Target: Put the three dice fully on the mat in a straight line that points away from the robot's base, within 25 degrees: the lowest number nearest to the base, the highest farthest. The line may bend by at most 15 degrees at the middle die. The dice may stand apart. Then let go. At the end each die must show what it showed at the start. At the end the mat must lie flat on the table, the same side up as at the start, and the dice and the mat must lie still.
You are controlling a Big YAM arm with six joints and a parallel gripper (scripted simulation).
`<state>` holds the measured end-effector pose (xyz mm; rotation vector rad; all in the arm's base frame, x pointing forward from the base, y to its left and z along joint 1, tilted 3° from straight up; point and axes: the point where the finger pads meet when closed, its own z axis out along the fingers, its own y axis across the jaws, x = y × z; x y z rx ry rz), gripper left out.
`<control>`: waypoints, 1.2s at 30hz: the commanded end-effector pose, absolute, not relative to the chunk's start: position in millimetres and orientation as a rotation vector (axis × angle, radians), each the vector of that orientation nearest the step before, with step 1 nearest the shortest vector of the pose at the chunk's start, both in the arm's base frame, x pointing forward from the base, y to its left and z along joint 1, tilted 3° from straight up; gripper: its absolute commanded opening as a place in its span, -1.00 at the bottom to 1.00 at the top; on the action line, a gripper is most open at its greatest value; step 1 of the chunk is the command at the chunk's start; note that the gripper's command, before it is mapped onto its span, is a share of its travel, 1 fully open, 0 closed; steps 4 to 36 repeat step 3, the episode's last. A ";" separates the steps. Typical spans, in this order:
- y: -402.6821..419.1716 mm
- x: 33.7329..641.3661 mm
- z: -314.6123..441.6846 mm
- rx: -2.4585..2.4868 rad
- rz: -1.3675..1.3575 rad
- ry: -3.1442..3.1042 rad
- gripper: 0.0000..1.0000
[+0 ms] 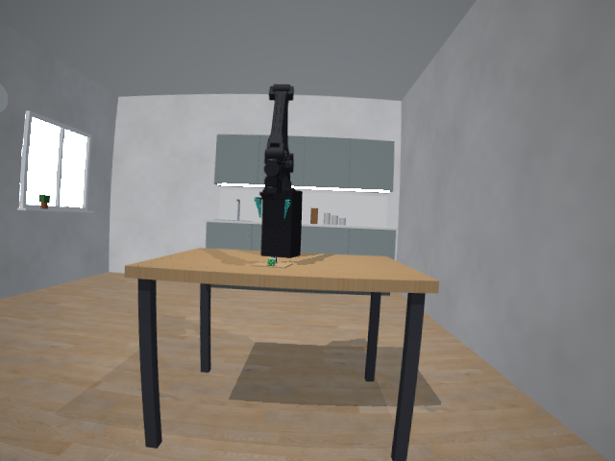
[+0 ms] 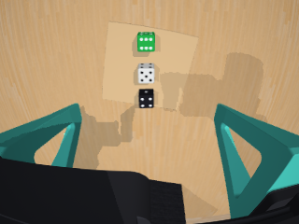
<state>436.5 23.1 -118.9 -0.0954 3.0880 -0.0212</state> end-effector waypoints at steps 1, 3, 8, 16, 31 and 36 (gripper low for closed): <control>27.6 445.3 -112.7 -0.096 -0.018 3.068 1.00; 27.6 445.3 -112.7 -0.096 -0.018 3.068 1.00; 27.6 445.3 -112.7 -0.096 -0.018 3.068 1.00; 27.6 445.3 -112.7 -0.096 -0.018 3.068 1.00; 27.6 445.3 -112.7 -0.096 -0.018 3.068 1.00; 27.6 445.3 -112.7 -0.096 -0.018 3.068 1.00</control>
